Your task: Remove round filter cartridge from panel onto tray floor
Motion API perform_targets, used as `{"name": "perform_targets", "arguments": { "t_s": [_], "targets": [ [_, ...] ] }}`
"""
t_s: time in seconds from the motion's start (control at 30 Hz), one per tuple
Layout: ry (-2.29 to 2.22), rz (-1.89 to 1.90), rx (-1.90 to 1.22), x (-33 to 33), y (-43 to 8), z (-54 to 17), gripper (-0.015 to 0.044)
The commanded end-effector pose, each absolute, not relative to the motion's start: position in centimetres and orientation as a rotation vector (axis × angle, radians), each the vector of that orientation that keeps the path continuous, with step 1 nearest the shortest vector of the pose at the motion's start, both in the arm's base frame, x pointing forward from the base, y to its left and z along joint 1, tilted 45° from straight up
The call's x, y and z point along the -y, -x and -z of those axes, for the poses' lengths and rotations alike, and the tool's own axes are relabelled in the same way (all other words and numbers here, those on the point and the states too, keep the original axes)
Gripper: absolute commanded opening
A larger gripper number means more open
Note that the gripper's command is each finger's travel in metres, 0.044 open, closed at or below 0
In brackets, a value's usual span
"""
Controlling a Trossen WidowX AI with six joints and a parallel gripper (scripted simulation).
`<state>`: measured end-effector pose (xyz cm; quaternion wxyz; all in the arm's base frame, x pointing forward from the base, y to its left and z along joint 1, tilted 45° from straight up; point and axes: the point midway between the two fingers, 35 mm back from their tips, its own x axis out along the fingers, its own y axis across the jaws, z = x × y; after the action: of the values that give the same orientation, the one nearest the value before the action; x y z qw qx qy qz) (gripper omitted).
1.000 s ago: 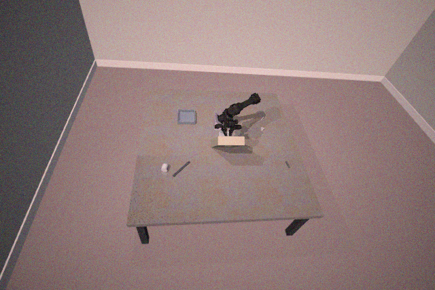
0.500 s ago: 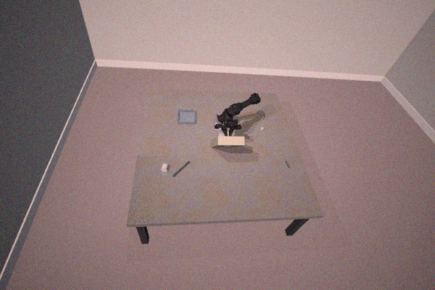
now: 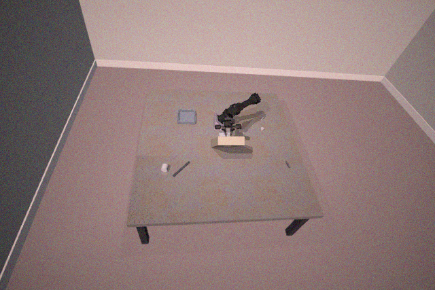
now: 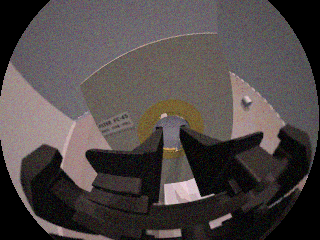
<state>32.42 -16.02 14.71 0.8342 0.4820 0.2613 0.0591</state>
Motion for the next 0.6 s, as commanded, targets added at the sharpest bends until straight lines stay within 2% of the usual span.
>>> {"name": "perform_targets", "arguments": {
  "t_s": [0.0,0.57],
  "targets": [
    [-1.164,-0.085,-0.579,15.67,-32.86,-14.51,0.0],
    [-1.738,0.095,-0.623,15.63,-32.95,-14.48,0.0]
  ]
}}
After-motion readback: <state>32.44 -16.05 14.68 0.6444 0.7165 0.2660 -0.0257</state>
